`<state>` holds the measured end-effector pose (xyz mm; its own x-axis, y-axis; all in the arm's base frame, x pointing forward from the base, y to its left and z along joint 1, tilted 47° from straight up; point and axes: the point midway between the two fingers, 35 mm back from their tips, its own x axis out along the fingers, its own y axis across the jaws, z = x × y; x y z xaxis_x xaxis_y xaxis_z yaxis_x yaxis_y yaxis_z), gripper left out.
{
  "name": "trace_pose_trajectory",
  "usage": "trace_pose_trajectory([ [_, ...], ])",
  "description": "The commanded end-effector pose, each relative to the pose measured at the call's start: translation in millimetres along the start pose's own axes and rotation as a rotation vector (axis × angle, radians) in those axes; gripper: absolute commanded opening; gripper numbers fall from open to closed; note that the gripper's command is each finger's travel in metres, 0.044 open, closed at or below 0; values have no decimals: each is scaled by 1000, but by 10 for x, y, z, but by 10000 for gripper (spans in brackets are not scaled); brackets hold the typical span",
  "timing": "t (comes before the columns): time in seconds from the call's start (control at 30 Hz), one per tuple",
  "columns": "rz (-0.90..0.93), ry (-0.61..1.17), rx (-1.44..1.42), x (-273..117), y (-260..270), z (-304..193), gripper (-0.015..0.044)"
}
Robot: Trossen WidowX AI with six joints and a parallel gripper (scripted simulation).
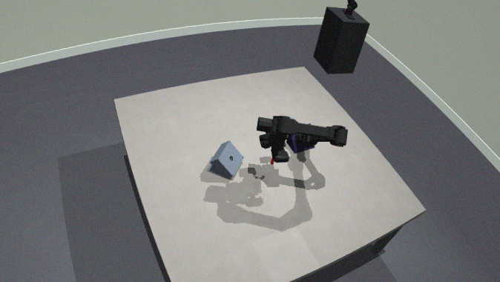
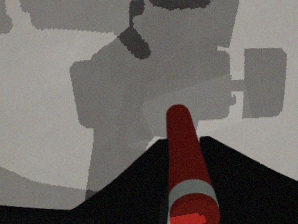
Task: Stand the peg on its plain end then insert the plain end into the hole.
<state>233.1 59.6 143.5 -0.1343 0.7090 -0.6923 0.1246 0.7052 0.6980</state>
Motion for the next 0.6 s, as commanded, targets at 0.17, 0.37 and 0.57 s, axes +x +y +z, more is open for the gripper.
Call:
trace_pose_trajectory([
  [0.17, -15, -4, -3, -138, -11, 19, 0],
  [0.37, -67, -38, -6, -133, -38, 80, 0],
  [0.57, -119, -78, -8, -136, -60, 151, 0],
])
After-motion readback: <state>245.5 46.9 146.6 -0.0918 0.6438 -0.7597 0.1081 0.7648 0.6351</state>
